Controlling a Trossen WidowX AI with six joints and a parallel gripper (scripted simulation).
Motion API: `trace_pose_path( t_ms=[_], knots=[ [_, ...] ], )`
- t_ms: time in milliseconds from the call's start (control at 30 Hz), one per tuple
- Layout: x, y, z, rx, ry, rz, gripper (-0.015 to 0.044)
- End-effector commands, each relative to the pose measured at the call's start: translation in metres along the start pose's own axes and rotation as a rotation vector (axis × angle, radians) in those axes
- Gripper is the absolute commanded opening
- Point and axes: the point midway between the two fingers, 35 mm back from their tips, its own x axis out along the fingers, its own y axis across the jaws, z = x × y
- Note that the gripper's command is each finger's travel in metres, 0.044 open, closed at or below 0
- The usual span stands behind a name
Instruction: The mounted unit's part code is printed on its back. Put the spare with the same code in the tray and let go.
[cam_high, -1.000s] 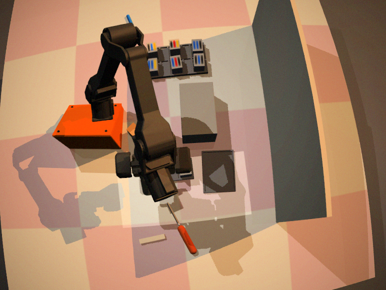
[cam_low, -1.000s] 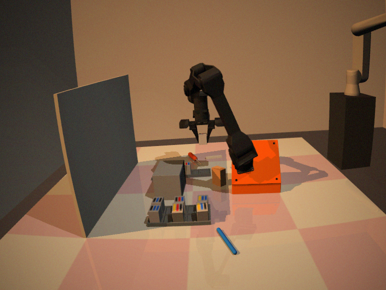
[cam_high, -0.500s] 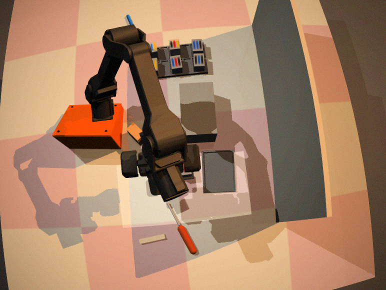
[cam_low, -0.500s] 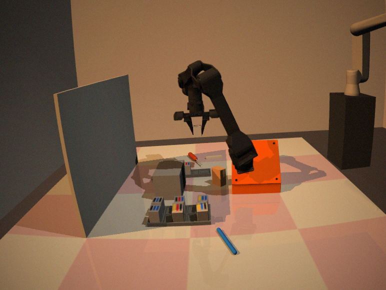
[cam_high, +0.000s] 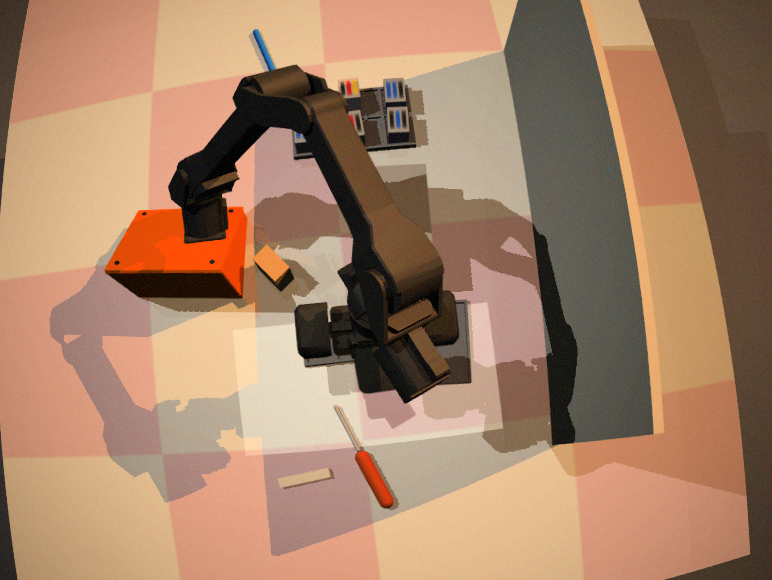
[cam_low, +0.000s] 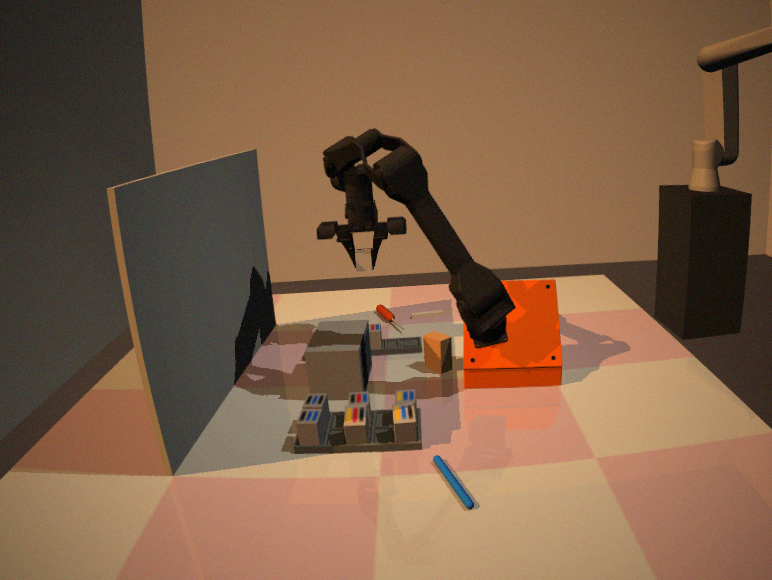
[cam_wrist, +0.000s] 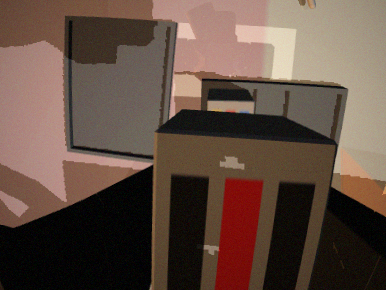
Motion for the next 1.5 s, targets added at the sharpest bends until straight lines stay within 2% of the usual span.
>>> trace_pose_path(
  t_ms=[0,600,1467],
  knots=[
    [0.001,0.017,0.0,0.006,0.004,0.002,0.0],
    [0.01,0.092,-0.012,-0.004,0.019,0.005,0.0],
    [0.029,0.096,-0.01,-0.004,0.018,0.005,0.0]
  ],
)
